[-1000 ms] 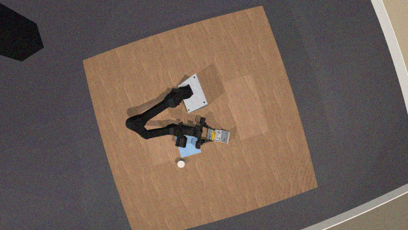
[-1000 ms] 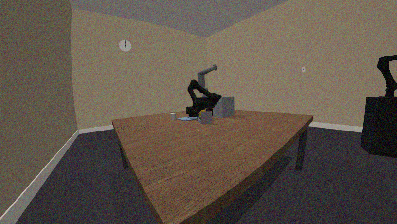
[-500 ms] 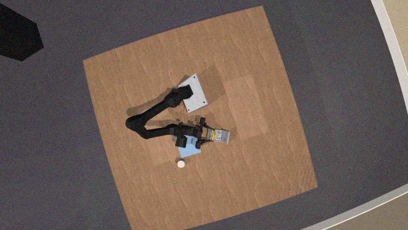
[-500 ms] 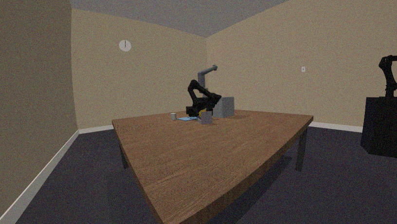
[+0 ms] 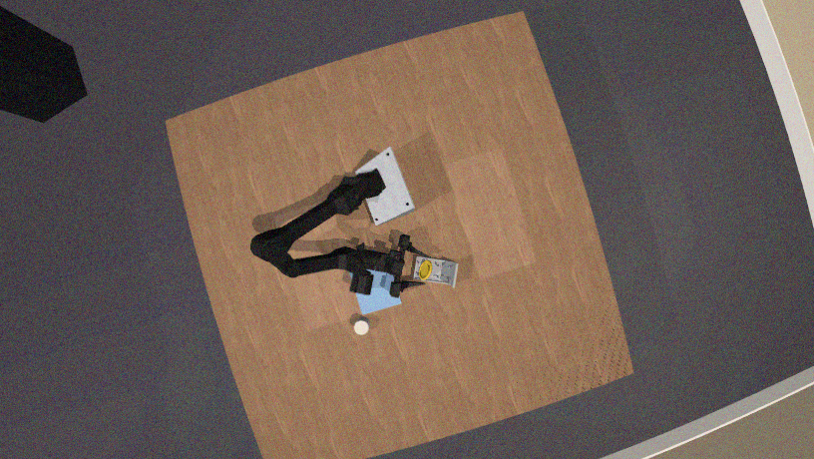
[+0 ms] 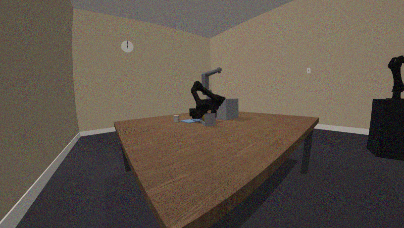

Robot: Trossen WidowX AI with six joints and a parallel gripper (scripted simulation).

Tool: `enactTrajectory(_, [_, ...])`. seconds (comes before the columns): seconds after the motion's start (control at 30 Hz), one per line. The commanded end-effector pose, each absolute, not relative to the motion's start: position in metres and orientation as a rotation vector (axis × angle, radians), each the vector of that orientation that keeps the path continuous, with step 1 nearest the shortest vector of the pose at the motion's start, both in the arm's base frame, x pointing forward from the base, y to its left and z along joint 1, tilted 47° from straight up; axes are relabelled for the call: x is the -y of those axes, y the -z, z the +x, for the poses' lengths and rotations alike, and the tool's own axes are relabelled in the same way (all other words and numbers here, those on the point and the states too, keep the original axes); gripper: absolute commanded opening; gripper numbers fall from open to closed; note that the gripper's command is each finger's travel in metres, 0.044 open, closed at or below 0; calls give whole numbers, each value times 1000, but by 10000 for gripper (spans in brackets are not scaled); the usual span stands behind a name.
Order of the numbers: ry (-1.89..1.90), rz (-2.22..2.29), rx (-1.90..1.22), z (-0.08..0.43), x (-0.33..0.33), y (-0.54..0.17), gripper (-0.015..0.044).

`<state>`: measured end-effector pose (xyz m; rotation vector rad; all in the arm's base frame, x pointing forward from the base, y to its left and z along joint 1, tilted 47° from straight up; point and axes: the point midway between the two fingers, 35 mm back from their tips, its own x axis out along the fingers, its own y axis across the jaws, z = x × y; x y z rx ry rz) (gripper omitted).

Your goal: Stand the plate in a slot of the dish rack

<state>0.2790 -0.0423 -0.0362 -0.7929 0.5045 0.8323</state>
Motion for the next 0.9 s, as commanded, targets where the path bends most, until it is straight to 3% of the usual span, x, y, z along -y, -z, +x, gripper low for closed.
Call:
enactTrajectory(0.0, [-832, -793, -505, 279, 42, 36, 400])
enactTrajectory(0.43, [-853, -761, -532, 295, -40, -41, 400])
enactTrajectory(0.87, [-807, -631, -765, 290, -50, -35, 400])
